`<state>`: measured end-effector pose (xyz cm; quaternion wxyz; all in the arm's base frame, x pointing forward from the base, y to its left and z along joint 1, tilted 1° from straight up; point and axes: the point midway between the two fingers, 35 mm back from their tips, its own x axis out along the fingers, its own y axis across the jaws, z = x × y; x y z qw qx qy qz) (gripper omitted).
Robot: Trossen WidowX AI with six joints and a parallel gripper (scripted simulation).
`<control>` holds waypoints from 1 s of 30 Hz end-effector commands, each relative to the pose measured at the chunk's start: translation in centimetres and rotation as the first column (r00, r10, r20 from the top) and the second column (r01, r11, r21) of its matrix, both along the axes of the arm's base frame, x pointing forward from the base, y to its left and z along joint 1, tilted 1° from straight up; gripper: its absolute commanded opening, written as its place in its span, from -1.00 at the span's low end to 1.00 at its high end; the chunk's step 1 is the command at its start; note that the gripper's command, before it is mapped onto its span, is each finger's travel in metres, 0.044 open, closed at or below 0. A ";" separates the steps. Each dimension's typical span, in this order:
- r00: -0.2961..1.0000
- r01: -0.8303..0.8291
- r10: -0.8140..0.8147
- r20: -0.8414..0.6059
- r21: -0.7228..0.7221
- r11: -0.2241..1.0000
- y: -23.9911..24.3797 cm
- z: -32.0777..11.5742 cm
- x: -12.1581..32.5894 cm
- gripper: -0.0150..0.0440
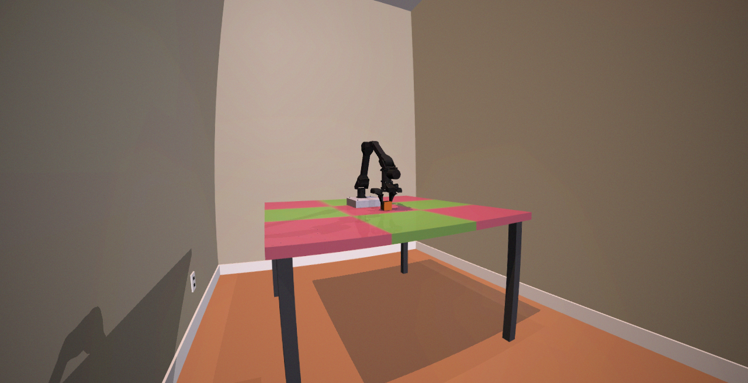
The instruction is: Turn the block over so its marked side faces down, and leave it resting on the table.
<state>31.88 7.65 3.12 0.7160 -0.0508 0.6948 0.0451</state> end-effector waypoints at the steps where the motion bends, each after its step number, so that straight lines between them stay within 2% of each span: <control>1: 1.000 0.003 -0.003 0.023 0.008 1.000 0.2 2.4 0.4 -0.49; 8: 0.999 0.002 -0.003 0.034 0.009 1.000 0.2 2.5 0.4 -0.49; 30: 0.923 -0.015 -0.007 0.385 0.053 0.998 0.2 1.8 0.3 -0.49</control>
